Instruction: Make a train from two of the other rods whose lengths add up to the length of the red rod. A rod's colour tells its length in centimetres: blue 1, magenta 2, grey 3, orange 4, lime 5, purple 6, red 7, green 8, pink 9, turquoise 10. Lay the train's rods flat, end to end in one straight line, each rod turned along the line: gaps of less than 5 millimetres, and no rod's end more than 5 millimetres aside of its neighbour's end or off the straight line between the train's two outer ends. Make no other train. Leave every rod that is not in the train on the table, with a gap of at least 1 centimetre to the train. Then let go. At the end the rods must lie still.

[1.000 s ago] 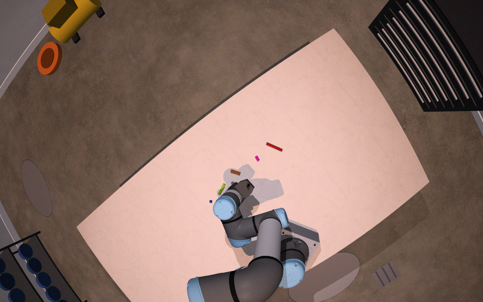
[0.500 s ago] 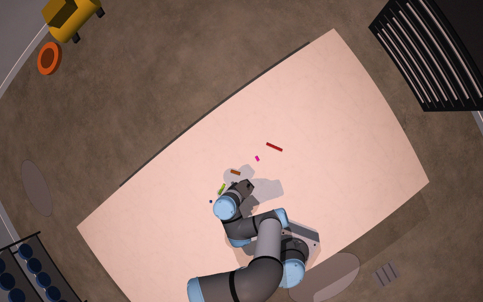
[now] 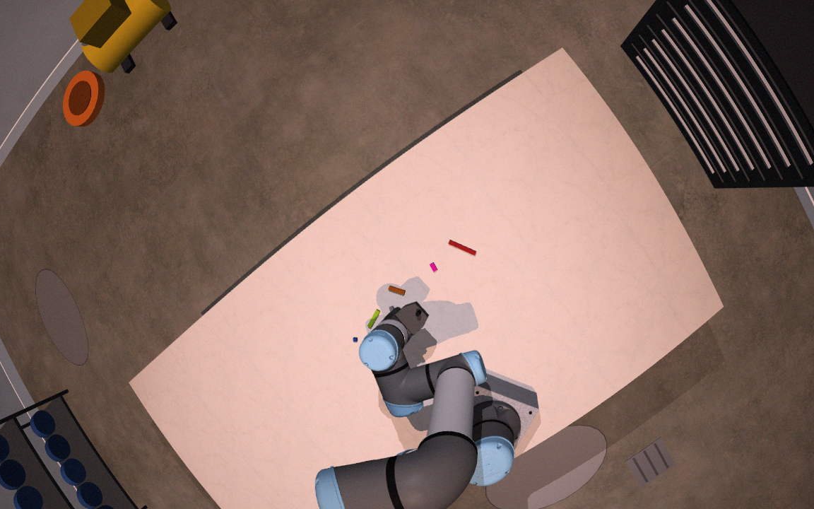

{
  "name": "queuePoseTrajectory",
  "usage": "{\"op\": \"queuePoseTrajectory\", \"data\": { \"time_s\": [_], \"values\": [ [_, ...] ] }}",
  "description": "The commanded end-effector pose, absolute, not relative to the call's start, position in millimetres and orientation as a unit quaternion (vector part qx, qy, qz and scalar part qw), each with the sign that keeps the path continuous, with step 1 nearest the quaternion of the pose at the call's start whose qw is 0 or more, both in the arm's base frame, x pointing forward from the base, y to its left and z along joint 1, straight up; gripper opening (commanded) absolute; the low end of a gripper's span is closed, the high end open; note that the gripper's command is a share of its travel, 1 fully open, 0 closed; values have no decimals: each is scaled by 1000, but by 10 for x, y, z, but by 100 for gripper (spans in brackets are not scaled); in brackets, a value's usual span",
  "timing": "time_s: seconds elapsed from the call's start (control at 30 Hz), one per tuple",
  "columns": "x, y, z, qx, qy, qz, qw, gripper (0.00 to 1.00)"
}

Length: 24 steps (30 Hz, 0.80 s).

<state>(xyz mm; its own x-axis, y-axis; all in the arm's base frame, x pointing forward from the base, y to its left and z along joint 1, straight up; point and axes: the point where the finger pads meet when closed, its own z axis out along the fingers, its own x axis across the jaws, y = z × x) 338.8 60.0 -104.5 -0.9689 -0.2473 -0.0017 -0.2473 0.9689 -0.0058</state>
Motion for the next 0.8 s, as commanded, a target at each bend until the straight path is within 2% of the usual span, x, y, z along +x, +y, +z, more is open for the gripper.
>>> {"op": "queuePoseTrajectory", "data": {
  "time_s": [0.0,0.03,0.07,0.13,0.17,0.23,0.27,0.33,0.37,0.77],
  "values": [
    [3391,600,-1042,-125,992,-3,2,30],
    [3391,600,-1042,-125,992,-3,2,30],
    [3391,600,-1042,-125,992,-3,2,36],
    [3391,600,-1042,-125,992,-3,2,36],
    [3391,600,-1042,-125,992,-3,2,42],
    [3391,600,-1042,-125,992,-3,2,42],
    [3391,600,-1042,-125,992,-3,2,48],
    [3391,600,-1042,-125,992,-3,2,48],
    [3391,600,-1042,-125,992,-3,2,54],
    [3392,600,-1041,-125,992,-3,2,54]
  ]
}}
